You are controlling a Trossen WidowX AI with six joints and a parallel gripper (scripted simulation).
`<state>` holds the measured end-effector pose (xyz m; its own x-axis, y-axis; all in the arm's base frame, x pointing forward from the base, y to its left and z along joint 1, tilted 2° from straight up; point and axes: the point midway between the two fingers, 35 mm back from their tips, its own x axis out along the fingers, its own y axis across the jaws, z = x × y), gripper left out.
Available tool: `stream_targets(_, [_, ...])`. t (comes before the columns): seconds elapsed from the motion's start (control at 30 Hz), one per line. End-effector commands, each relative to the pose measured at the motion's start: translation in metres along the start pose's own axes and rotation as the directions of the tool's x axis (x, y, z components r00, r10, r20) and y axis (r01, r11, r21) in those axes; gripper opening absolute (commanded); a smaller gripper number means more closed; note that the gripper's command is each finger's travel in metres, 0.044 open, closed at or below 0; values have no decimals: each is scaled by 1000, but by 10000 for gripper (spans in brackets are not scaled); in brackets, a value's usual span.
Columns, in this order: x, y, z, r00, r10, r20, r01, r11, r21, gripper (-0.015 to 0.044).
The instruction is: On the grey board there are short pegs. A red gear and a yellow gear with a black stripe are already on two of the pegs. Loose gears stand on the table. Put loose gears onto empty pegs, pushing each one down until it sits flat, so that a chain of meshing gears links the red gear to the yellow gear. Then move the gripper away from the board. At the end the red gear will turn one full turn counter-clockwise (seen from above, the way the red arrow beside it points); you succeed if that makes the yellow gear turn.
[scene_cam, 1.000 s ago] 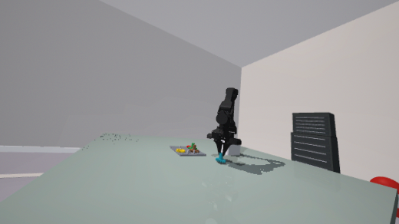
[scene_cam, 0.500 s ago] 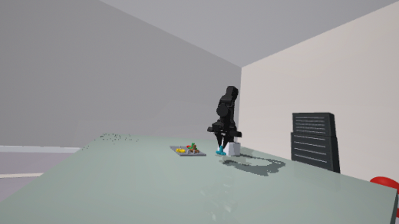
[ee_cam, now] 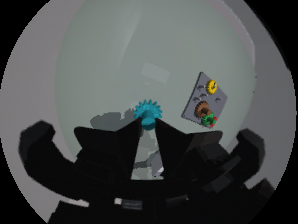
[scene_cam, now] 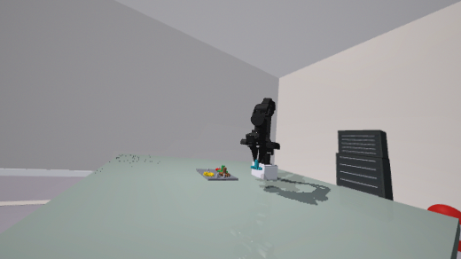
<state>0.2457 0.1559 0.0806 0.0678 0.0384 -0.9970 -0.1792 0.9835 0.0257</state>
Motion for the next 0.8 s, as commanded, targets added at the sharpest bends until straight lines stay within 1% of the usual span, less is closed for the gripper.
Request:
stream_targets(0.0, [-11, 0, -1, 1000, 5, -4, -5, 1000, -5, 0])
stream_targets(0.57, [-58, -3, -9, 1000, 9, -21, -10, 1000, -9, 0])
stream_targets(0.77, [-58, -5, -8, 1000, 9, -24, -9, 1000, -8, 0])
